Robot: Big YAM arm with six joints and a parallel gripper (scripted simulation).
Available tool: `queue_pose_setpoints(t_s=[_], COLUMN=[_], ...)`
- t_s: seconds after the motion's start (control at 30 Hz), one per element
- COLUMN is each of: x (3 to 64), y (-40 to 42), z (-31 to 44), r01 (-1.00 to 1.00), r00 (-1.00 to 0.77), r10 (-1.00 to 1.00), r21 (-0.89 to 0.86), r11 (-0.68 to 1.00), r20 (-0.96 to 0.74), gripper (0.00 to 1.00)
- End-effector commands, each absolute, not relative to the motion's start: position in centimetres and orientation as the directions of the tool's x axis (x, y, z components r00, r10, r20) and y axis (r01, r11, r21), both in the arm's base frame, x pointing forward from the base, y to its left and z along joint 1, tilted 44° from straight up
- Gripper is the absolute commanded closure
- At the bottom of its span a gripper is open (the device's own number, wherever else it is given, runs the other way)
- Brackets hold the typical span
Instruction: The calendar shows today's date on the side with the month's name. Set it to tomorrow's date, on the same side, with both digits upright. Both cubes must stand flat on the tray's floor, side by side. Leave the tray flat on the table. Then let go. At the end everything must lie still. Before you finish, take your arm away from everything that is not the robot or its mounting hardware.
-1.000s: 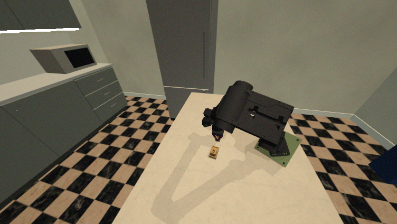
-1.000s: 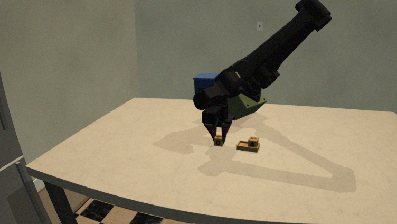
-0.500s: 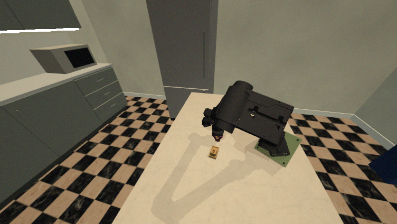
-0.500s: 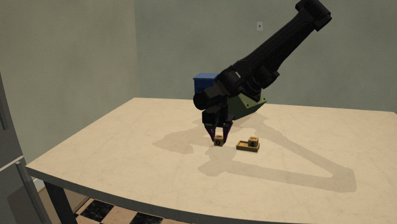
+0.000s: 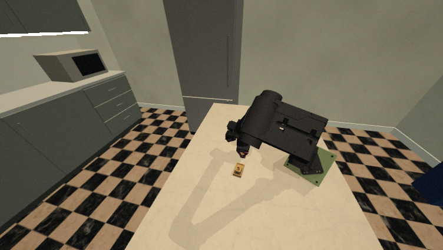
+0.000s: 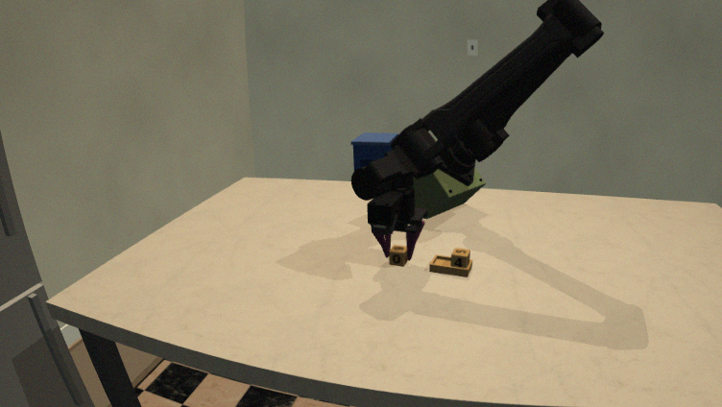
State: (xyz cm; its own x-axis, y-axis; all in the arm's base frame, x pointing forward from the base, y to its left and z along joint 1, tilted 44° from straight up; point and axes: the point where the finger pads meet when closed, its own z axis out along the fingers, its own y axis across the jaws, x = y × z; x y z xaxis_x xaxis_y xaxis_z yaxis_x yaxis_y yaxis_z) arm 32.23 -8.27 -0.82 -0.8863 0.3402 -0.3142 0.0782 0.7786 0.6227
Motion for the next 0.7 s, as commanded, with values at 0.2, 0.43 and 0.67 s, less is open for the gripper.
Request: queue_pose_setpoints(t_s=[0.2,0.43,0.67], x=[32.8,31.2,29.9], y=[-10.8,-12.8,-14.2], z=[1.6,4.3,6.2], r01=[0.068,0.066,0.067], r00=[-0.867,-0.866,-0.867], r10=[0.345,0.343,0.341], r21=[0.601,0.598,0.594], r11=[0.796,0.799,0.802], r20=[-0.359,-0.364,-0.364], gripper=[0.53,0.53,0.53])
